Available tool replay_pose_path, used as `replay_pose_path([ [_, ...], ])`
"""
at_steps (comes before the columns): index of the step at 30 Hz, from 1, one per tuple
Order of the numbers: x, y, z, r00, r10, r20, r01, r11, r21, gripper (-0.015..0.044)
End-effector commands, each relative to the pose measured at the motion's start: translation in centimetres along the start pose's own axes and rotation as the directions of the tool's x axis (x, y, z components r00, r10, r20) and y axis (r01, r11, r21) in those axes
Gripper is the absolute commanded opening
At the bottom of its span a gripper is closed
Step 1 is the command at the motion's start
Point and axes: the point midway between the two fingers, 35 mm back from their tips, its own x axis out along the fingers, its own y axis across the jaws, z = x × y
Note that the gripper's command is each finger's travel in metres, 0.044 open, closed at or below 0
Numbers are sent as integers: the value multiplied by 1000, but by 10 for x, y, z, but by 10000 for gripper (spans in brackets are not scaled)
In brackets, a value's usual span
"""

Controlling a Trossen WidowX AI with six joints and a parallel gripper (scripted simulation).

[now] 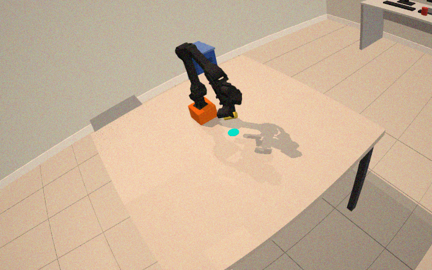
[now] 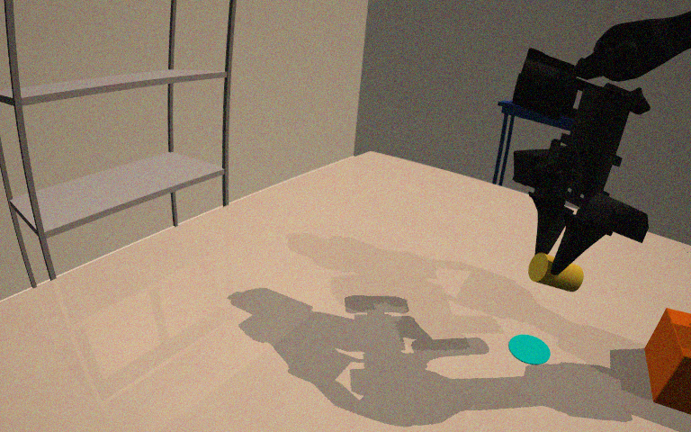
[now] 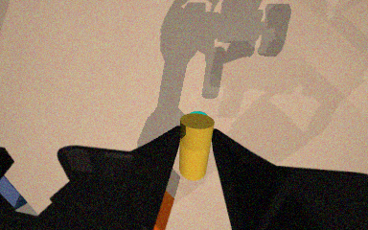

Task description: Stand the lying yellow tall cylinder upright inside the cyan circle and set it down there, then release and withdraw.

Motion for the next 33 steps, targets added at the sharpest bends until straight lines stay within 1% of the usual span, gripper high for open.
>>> replay_pose_path([
  [1, 3, -1, 0, 1000, 12, 29, -12, 1000, 8, 105],
  [33, 17, -13, 5, 965, 54, 258, -72, 995, 64, 105],
])
